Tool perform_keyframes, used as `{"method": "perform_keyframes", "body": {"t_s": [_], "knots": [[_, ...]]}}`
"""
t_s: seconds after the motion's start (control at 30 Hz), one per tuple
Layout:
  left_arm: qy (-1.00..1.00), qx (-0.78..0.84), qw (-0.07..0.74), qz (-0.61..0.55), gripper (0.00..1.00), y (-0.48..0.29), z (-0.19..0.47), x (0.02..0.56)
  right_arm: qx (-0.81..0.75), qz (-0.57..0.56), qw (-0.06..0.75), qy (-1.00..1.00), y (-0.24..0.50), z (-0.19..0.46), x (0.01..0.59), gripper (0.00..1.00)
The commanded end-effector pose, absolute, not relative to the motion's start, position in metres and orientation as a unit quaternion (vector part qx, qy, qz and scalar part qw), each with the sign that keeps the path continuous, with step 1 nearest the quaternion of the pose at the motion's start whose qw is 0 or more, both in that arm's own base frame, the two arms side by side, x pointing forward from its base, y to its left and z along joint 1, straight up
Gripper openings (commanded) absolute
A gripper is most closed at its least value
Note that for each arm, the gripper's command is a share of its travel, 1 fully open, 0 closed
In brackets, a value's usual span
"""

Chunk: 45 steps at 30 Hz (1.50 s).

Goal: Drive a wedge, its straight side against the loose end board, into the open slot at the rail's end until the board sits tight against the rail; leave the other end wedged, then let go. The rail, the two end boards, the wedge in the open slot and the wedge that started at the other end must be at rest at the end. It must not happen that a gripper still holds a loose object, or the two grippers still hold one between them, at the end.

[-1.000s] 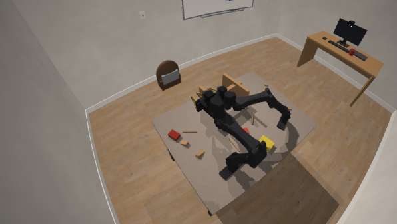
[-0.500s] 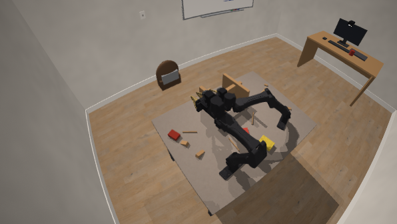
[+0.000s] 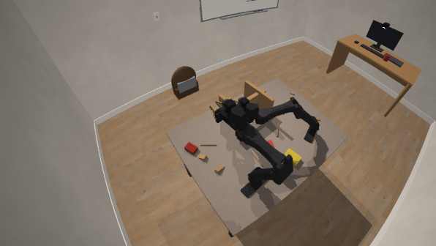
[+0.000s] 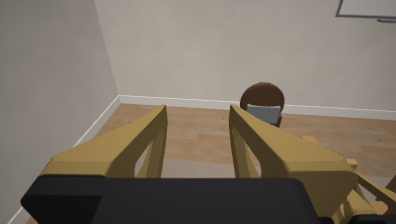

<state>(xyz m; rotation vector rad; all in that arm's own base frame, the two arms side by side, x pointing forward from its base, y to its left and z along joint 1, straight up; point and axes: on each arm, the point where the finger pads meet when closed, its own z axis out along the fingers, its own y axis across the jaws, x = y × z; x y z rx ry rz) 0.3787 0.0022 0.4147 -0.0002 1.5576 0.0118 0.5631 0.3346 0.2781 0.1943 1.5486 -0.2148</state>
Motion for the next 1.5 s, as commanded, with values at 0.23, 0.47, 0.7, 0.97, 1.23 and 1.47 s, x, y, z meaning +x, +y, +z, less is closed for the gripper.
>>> {"method": "perform_keyframes", "body": {"t_s": [0.23, 0.47, 0.7, 0.97, 1.23, 1.47], "knots": [[0.678, -0.001, 0.735, 0.003, 0.42, 0.002, 0.444, 0.370, 0.120, -0.060, 0.730, 0.670, 0.332, 0.325, 0.555, 0.01], [0.678, -0.001, 0.735, 0.003, 0.42, 0.002, 0.444, 0.370, 0.111, -0.067, 0.725, 0.676, 0.335, 0.308, 0.558, 0.01], [0.678, -0.001, 0.735, 0.003, 0.42, 0.002, 0.444, 0.370, 0.102, -0.079, 0.718, 0.684, 0.334, 0.290, 0.560, 0.01], [0.678, -0.001, 0.735, 0.003, 0.42, 0.002, 0.444, 0.370, 0.103, -0.077, 0.718, 0.684, 0.335, 0.280, 0.559, 0.01], [0.678, -0.001, 0.735, 0.003, 0.42, 0.002, 0.444, 0.370, 0.112, -0.068, 0.726, 0.676, 0.333, 0.297, 0.557, 0.01], [0.678, -0.001, 0.735, 0.003, 0.42, 0.002, 0.444, 0.370, 0.127, -0.057, 0.734, 0.664, 0.331, 0.307, 0.556, 0.01]]}}
